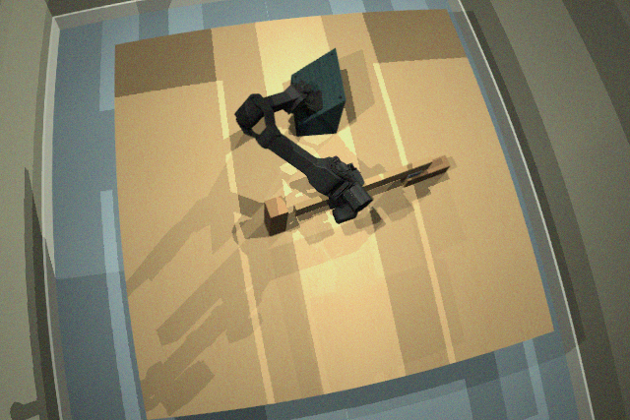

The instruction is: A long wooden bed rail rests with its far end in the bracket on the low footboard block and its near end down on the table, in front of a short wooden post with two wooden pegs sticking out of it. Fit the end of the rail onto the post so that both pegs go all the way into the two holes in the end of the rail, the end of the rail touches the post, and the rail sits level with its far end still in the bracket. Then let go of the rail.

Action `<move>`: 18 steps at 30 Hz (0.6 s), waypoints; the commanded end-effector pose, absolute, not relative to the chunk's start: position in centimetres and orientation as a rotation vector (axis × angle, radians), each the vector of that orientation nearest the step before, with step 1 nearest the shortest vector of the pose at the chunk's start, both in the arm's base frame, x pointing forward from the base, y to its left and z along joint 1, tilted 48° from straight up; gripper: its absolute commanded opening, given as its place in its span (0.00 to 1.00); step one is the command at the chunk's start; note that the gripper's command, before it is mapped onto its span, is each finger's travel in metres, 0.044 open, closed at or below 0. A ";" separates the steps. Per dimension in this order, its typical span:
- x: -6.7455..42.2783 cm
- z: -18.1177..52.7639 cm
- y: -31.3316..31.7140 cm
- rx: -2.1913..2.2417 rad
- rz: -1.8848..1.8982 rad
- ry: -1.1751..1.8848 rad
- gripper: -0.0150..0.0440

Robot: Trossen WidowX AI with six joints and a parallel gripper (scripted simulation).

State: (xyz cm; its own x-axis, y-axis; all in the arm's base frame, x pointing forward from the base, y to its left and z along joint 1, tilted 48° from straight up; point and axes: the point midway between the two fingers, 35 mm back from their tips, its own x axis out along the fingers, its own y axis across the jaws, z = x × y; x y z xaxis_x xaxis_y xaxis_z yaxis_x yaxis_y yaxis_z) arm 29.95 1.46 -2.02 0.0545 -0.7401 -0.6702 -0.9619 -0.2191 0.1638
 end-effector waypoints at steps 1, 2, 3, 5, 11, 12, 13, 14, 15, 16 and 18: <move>30.1 -1.8 1.6 -2.013 0.948 1.701 0.25; 30.1 -1.8 1.6 -2.013 0.948 1.701 0.25; 30.1 -1.8 1.6 -2.013 0.948 1.701 0.25; 30.1 -1.7 1.5 -2.013 0.948 1.701 0.25; 30.1 -1.6 1.4 -2.013 0.948 1.701 0.25; 30.2 -1.6 1.4 -2.013 0.948 1.701 0.25; 30.2 -1.6 1.3 -2.013 0.948 1.701 0.25; 30.2 -1.6 1.3 -2.013 0.948 1.701 0.25; 30.2 -1.5 1.3 -2.013 0.948 1.701 0.25; 30.2 -1.5 1.3 -2.013 0.948 1.701 0.25; 30.2 -1.5 1.2 -2.013 0.948 1.701 0.25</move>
